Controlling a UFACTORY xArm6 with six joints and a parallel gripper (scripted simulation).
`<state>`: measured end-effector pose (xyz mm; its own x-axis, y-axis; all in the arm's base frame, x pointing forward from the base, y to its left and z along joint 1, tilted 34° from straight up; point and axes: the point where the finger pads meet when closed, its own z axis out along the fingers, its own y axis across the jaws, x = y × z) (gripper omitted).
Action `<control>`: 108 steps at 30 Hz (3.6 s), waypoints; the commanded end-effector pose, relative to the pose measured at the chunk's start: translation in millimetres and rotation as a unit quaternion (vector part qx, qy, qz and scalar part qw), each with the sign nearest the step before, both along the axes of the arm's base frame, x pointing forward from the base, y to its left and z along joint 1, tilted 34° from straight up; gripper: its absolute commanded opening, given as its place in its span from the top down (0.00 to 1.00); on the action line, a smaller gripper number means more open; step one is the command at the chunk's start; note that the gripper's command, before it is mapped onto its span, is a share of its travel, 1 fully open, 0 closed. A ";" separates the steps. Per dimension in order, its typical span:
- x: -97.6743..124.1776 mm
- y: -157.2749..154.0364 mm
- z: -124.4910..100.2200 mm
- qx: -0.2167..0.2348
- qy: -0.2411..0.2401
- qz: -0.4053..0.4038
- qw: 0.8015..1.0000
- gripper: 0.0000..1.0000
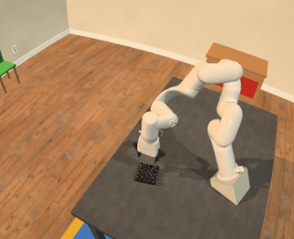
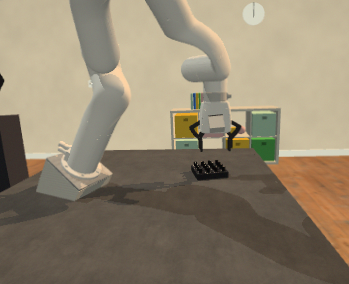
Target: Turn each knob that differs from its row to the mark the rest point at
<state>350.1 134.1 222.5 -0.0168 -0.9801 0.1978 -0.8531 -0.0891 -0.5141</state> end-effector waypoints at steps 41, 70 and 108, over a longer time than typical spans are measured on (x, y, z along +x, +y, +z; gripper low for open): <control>2.0 0.3 3.0 0.015 -0.010 -0.030 0.999 0.81; 11.9 -2.5 -13.0 0.015 -0.010 -0.030 0.999 0.81; 25.1 -6.3 -34.4 0.015 -0.010 -0.030 0.999 0.81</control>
<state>374.5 127.2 186.9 -0.0798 -0.9822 0.1699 -0.8470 -0.0231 -0.5311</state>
